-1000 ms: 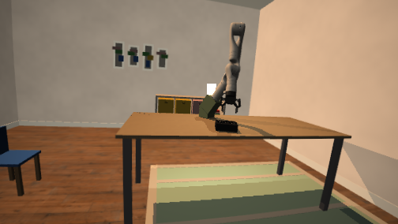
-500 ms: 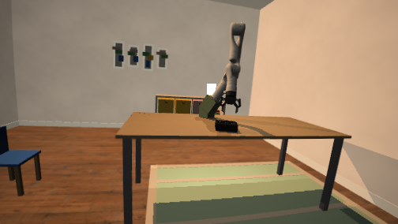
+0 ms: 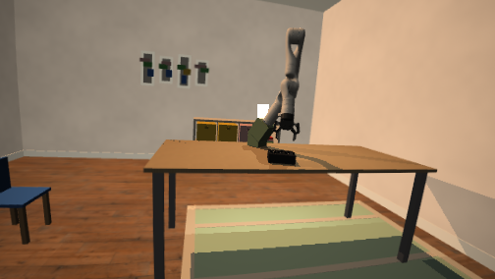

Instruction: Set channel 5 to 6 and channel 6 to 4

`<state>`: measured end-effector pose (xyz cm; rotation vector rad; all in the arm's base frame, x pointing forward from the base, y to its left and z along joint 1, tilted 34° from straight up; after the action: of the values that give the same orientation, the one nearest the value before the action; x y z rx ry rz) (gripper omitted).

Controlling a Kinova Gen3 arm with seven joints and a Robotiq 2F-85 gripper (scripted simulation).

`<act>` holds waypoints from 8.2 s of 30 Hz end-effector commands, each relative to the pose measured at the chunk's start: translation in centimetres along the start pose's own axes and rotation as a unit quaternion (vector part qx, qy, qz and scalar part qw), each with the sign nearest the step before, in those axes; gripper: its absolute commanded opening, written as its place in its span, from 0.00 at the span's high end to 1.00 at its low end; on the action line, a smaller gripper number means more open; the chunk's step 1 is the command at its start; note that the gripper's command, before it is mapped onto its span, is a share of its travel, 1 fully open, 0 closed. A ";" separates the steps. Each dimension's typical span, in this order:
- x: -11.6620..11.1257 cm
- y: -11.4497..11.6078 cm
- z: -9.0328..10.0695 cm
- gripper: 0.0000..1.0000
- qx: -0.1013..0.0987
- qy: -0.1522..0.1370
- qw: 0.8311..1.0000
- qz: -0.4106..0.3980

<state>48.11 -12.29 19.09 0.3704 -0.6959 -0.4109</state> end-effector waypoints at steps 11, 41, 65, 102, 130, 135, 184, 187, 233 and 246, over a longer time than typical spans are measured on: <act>0.0 0.0 0.0 0.00 0.000 -0.001 1.000 0.000; -0.5 -0.2 0.0 0.00 -0.003 0.007 1.000 0.003; -8.7 -0.6 4.9 0.00 0.014 0.132 0.986 0.099; -9.8 -0.5 6.9 0.00 0.028 0.148 0.978 0.141; -9.7 -0.1 5.9 0.00 0.064 0.143 0.922 0.354; -9.7 0.0 5.6 0.00 0.074 0.140 0.897 0.412; -8.6 1.5 0.5 0.00 0.152 0.038 0.287 0.945; -8.5 1.6 0.2 0.00 0.153 0.031 0.242 0.958; -8.0 2.1 -1.6 0.00 0.150 -0.007 -0.003 0.989; -8.0 2.1 -1.6 1.00 0.150 -0.007 -0.003 0.989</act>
<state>44.12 -6.27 14.58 -0.5679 -0.6050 2.6866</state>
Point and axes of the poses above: the point where the finger pads meet when closed, its own z axis back along the fingers, its own y axis across the jaws, x = y × z, the point moved 3 cm from there along z, back along the fingers, and after that the axes turned 1 degree about -z, right-handed, at the moved point
